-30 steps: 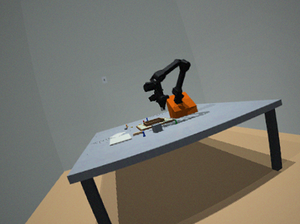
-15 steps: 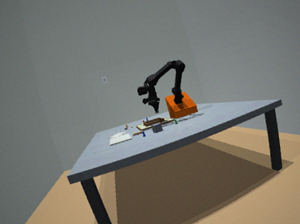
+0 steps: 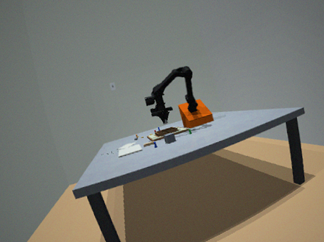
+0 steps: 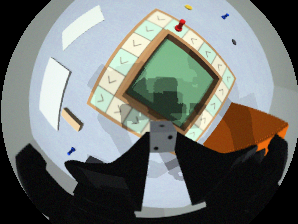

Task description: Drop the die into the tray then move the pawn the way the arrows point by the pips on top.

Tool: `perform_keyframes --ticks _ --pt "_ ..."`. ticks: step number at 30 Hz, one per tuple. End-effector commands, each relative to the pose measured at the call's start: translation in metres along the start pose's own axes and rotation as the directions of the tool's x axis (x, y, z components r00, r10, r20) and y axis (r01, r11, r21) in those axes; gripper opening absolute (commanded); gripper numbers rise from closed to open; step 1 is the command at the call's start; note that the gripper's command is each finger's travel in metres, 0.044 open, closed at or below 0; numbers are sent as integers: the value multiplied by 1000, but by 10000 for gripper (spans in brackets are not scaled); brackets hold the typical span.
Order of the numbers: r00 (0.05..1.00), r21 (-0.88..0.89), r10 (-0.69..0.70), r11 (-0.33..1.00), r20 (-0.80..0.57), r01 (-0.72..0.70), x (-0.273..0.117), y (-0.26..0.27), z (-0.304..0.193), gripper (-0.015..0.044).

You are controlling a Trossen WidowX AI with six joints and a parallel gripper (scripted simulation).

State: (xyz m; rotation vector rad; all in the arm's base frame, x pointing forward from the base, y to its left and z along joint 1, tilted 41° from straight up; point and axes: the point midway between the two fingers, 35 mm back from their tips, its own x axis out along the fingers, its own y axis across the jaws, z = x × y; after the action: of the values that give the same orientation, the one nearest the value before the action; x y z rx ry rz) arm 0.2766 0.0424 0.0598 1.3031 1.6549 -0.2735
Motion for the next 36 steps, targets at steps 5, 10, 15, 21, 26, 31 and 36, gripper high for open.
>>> perform_keyframes --ticks 5,10,15,21,26,31,36 --pt "1000 298 13 955 -16 -8 7 -21 34 0" --pt "999 458 23 889 -26 -8 11 -35 52 0" --pt "999 561 31 828 -33 -7 14 -45 63 0" --pt "999 561 31 828 -33 -7 14 -45 63 0" --pt "997 565 -70 824 27 43 20 -49 61 0" --pt "972 574 -197 814 131 87 25 -53 60 0" --pt "922 583 -297 806 250 101 28 -56 60 0"
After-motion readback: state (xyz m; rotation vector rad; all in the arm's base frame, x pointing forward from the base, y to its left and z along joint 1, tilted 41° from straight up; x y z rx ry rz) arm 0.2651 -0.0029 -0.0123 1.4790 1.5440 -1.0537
